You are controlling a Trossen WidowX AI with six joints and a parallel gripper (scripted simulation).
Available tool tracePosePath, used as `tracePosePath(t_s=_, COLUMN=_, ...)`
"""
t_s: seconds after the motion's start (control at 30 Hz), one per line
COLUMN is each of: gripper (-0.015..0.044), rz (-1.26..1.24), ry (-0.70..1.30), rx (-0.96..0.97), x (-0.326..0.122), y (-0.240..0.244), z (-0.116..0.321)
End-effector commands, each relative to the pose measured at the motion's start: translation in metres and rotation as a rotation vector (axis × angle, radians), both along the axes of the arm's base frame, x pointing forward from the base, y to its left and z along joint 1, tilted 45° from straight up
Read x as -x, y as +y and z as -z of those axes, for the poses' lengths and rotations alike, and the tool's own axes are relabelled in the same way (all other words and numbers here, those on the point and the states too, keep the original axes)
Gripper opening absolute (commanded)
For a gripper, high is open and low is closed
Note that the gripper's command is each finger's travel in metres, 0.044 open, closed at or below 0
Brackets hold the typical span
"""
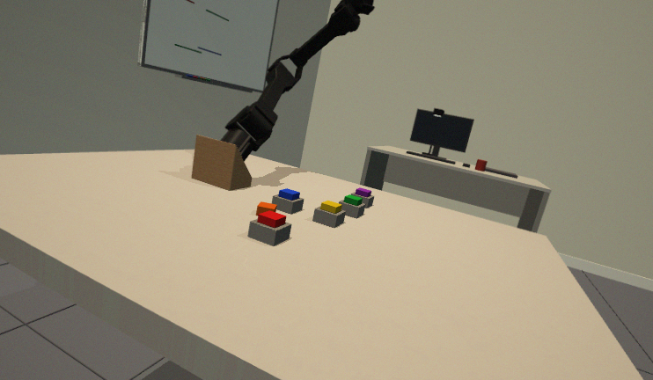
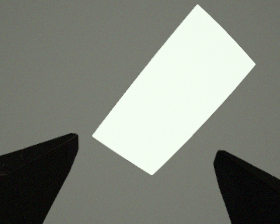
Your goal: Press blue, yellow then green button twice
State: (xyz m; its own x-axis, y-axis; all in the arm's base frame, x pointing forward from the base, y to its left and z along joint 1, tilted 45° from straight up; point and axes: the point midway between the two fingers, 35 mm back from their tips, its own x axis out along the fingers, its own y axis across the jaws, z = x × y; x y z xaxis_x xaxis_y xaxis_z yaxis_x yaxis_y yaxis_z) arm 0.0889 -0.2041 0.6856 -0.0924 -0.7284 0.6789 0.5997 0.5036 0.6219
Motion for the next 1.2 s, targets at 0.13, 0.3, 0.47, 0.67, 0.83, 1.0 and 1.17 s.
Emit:
tracePosePath(t_s=0.13, gripper=0.04, rz=0.017, ry=0.522, rx=-0.201, x=-0.096, y=-0.073, z=0.078)
tracePosePath(t_s=0.3, gripper=0.04, rz=-0.016, ry=0.826, rx=-0.313, x=-0.141, y=-0.107, z=0.143)
tracePosePath(t_s=0.47, gripper=0.04, rz=-0.085, ry=1.123, rx=-0.42, x=-0.176, y=-0.131, z=0.22)
tracePosePath(t_s=0.67, gripper=0.04, rz=-0.229, ry=1.469, rx=-0.546, x=-0.2, y=-0.142, z=0.322)
tracePosePath(t_s=0.83, gripper=0.04, rz=-0.412, ry=1.739, rx=-0.649, x=-0.204, y=-0.135, z=0.412)
tracePosePath(t_s=1.0, gripper=0.04, rz=-0.672, ry=1.977, rx=-0.753, x=-0.194, y=-0.109, z=0.499)
tracePosePath(t_s=1.17, gripper=0.04, rz=-1.035, ry=2.151, rx=-0.859, x=-0.169, y=-0.062, z=0.575)
